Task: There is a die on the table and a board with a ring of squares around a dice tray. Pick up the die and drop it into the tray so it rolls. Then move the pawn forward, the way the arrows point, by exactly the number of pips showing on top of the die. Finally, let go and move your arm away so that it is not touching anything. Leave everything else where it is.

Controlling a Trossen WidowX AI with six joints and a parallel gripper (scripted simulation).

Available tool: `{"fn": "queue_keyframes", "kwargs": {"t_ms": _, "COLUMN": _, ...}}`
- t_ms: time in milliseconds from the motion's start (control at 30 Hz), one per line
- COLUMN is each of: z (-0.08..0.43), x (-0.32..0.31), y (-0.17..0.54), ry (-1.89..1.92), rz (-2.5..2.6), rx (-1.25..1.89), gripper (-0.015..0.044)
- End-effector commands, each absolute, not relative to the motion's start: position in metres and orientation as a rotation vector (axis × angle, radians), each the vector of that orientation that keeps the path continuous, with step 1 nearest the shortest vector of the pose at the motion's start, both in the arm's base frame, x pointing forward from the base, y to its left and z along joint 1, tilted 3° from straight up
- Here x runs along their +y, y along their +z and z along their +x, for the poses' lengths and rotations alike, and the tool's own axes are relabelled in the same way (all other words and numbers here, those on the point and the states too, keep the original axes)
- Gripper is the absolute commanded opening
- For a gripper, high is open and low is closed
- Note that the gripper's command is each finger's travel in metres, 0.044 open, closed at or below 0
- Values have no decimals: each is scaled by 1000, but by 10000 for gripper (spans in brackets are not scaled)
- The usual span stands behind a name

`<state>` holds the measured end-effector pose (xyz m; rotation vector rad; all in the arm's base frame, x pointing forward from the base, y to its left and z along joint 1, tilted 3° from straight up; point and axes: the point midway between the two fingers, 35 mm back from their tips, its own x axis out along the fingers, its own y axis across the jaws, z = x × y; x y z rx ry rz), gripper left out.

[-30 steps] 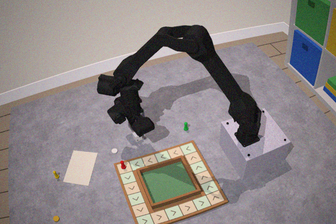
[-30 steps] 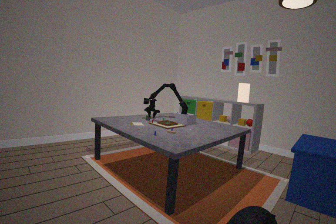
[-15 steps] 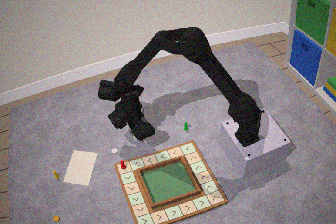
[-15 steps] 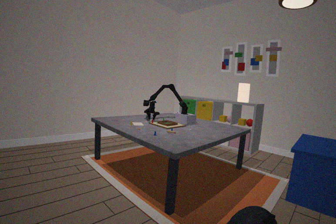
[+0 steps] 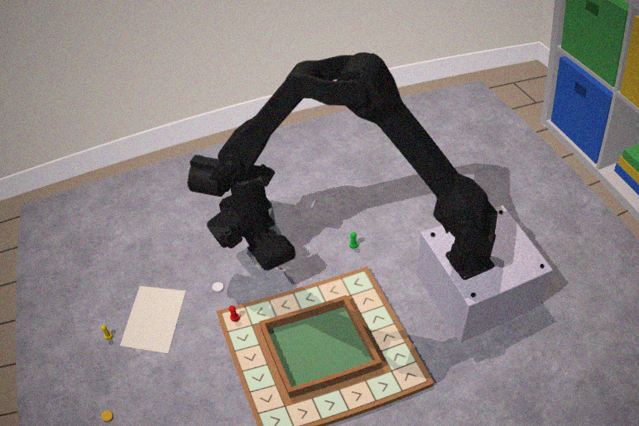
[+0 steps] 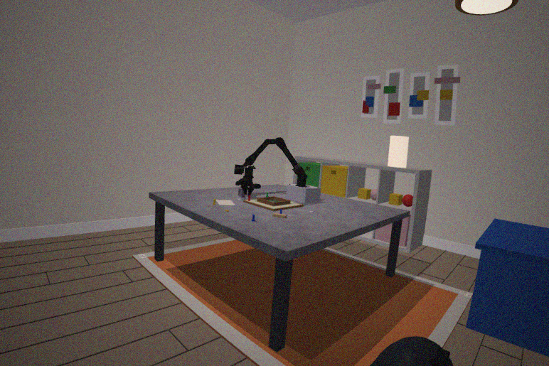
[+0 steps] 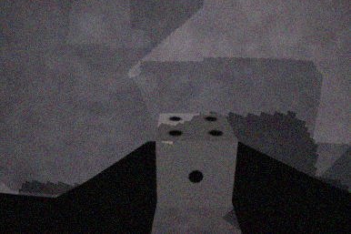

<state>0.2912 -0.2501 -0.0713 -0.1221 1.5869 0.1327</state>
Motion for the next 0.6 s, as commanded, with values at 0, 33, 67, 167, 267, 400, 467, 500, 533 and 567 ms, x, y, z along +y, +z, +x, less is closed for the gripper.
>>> {"fn": "queue_keyframes", "kwargs": {"t_ms": 0, "z": 291, "x": -250, "y": -72, "ry": 127, "rz": -120, "rx": 1588, "gripper": 71}}
{"fn": "queue_keyframes", "kwargs": {"t_ms": 33, "z": 291, "x": -250, "y": -72, "ry": 127, "rz": -120, "rx": 1588, "gripper": 45}}
{"fn": "queue_keyframes", "kwargs": {"t_ms": 67, "z": 291, "x": -251, "y": -70, "ry": 126, "rz": -120, "rx": 1588, "gripper": 18}}
{"fn": "queue_keyframes", "kwargs": {"t_ms": 167, "z": 293, "x": -252, "y": -49, "ry": 126, "rz": -120, "rx": 1588, "gripper": 0}}
{"fn": "queue_keyframes", "kwargs": {"t_ms": 267, "z": 295, "x": -253, "y": -21, "ry": 126, "rz": -120, "rx": 1588, "gripper": 0}}
{"fn": "queue_keyframes", "kwargs": {"t_ms": 400, "z": 294, "x": -251, "y": 18, "ry": 126, "rz": -120, "rx": 1588, "gripper": 0}}
{"fn": "queue_keyframes", "kwargs": {"t_ms": 467, "z": 292, "x": -249, "y": 37, "ry": 126, "rz": -120, "rx": 1588, "gripper": 0}}
{"fn": "queue_keyframes", "kwargs": {"t_ms": 500, "z": 291, "x": -248, "y": 45, "ry": 126, "rz": -120, "rx": 1588, "gripper": 0}}
{"fn": "queue_keyframes", "kwargs": {"t_ms": 533, "z": 290, "x": -248, "y": 50, "ry": 126, "rz": -120, "rx": 1588, "gripper": 0}}
{"fn": "queue_keyframes", "kwargs": {"t_ms": 567, "z": 290, "x": -248, "y": 51, "ry": 127, "rz": -120, "rx": 1588, "gripper": 0}}
